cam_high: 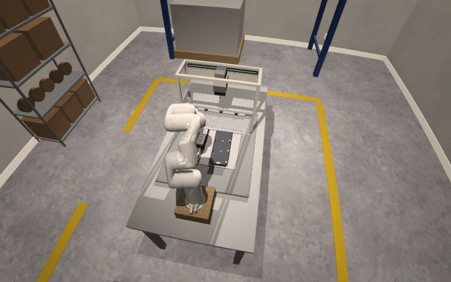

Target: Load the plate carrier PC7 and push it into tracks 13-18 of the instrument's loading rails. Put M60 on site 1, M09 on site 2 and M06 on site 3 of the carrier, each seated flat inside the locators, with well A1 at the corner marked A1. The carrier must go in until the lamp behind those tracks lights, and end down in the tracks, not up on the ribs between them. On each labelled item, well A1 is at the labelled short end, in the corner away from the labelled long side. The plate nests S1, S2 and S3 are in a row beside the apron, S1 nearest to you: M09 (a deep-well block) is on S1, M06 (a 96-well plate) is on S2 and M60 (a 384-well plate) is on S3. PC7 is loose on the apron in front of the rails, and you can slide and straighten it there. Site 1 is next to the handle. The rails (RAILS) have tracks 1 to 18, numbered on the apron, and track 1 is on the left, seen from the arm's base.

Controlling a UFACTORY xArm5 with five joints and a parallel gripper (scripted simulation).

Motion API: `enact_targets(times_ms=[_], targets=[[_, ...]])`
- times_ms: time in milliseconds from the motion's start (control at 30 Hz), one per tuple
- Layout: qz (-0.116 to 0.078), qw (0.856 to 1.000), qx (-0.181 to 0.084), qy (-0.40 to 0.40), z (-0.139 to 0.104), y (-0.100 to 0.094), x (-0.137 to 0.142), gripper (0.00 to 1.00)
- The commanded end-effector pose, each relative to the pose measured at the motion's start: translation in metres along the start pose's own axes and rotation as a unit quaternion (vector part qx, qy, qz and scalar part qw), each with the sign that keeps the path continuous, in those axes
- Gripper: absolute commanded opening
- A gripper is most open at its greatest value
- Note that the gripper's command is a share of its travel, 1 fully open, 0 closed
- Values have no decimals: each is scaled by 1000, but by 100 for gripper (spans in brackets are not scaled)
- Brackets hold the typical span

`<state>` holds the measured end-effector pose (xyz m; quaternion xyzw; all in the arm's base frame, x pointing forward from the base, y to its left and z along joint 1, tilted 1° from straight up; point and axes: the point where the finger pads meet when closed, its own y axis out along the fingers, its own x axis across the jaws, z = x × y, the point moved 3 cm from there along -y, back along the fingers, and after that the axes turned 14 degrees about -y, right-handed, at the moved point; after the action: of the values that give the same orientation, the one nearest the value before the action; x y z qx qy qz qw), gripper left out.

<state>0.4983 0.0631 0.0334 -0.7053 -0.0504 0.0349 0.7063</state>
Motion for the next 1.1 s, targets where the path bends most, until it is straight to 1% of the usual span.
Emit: enact_targets(times_ms=[0,467,533,1067], targets=[[-2,1000,2,0,0,-7,1,0],[-2,1000,2,0,0,-30,1,0],[-2,1000,2,0,0,-30,1,0],[-2,1000,2,0,0,-55,1,0]])
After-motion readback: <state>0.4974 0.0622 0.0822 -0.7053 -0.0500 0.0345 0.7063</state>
